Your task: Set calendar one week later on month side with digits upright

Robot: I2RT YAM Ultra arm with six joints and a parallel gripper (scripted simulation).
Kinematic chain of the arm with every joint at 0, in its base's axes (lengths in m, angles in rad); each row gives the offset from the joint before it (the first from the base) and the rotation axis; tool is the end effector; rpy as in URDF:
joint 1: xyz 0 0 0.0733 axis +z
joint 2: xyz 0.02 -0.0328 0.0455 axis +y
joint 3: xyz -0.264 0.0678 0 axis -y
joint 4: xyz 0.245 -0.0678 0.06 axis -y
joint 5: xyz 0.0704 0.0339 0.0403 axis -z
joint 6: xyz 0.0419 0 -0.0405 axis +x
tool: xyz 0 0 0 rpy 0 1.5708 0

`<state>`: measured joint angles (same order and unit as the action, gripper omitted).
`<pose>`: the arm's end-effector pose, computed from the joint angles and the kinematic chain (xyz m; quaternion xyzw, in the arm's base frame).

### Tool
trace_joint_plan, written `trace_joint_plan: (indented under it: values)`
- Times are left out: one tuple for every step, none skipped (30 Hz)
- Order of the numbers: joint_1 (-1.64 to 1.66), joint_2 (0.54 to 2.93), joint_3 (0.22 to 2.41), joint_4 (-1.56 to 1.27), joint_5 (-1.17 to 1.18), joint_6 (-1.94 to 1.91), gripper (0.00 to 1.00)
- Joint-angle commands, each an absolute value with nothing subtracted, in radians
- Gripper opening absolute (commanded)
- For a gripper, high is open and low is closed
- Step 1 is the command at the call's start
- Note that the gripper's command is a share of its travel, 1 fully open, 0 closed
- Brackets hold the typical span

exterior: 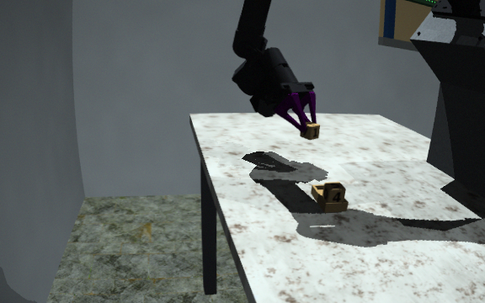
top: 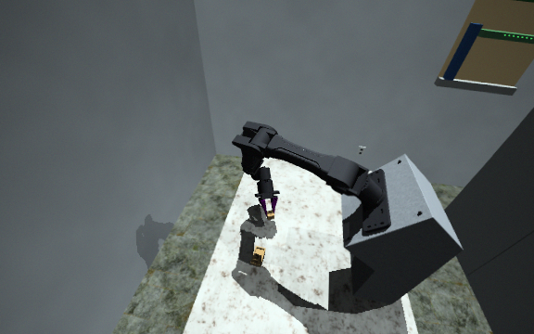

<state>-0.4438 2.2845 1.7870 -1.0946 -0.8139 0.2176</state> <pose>0.4059 -0.1580 0.1550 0.3022 0.8672 0.3944 0.0349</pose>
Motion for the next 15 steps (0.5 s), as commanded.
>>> trace_joint_plan:
  values:
    - [-0.452,2.277,1.789,-1.104,-0.817,0.216,0.26]
    - [-0.452,2.278,1.789,-1.104,-0.817,0.216,0.26]
    - [-0.452,2.278,1.790,-1.103,-0.817,0.216,0.26]
    - [-0.451,2.278,1.790,-1.103,-0.817,0.216,0.26]
    - [-0.451,2.279,1.791,-1.103,-0.817,0.217,0.26]
    - [-0.451,2.280,1.791,-1.103,-0.817,0.217,0.26]
    - [-0.451,2.281,1.792,-1.102,-0.817,0.218,0.26]
    - [-0.450,2.282,1.794,-1.102,-0.817,0.218,0.26]
    - [-0.450,2.284,1.795,-1.101,-0.817,0.219,0.26]
    - [-0.450,2.284,1.795,-1.101,-0.817,0.219,0.26]
    - [-0.450,2.284,1.795,-1.101,-0.817,0.219,0.26]
    - [-0.449,2.286,1.797,-1.100,-0.817,0.220,0.26]
    - [-0.449,2.288,1.799,-1.100,-0.817,0.221,0.26]
    - [-0.448,2.290,1.801,-1.099,-0.817,0.222,0.26]
    - [-0.447,2.293,1.804,-1.097,-0.817,0.223,0.26]
